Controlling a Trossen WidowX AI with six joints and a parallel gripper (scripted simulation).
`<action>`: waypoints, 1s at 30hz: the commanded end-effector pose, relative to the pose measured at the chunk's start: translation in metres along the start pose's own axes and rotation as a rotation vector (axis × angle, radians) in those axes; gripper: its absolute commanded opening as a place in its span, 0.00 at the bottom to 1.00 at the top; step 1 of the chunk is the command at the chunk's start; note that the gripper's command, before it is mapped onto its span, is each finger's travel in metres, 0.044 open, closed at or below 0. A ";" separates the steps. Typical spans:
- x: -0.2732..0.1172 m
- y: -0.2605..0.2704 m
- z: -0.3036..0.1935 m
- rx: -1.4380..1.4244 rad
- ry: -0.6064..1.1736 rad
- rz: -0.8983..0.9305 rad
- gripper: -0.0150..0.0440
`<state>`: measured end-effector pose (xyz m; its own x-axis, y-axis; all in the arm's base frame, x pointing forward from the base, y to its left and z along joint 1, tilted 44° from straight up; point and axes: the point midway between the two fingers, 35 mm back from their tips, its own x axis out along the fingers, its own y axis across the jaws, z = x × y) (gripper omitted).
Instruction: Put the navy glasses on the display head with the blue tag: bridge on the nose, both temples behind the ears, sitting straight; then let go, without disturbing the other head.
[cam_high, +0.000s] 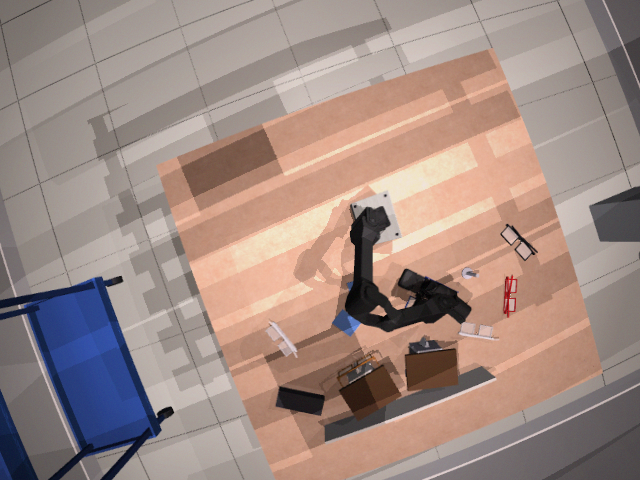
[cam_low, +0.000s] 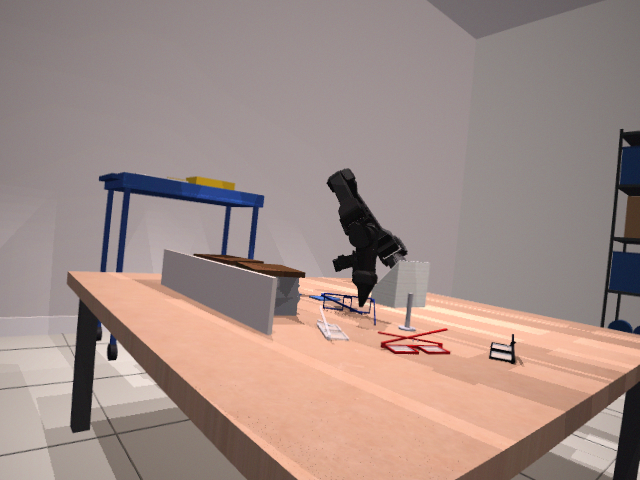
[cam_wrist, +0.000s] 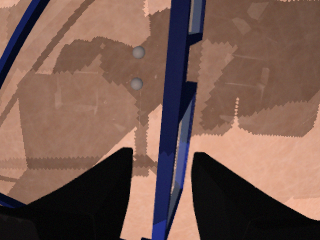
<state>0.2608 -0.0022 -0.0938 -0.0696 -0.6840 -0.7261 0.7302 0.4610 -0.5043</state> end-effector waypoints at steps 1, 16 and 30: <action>0.000 0.000 0.000 0.000 0.000 0.000 0.42; 0.000 0.000 0.000 0.000 0.000 0.000 0.25; -0.052 0.004 0.000 -0.004 0.002 0.003 0.25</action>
<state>0.2620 0.0186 -0.0737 -0.0865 -0.6915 -0.7172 0.7182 0.4556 -0.5259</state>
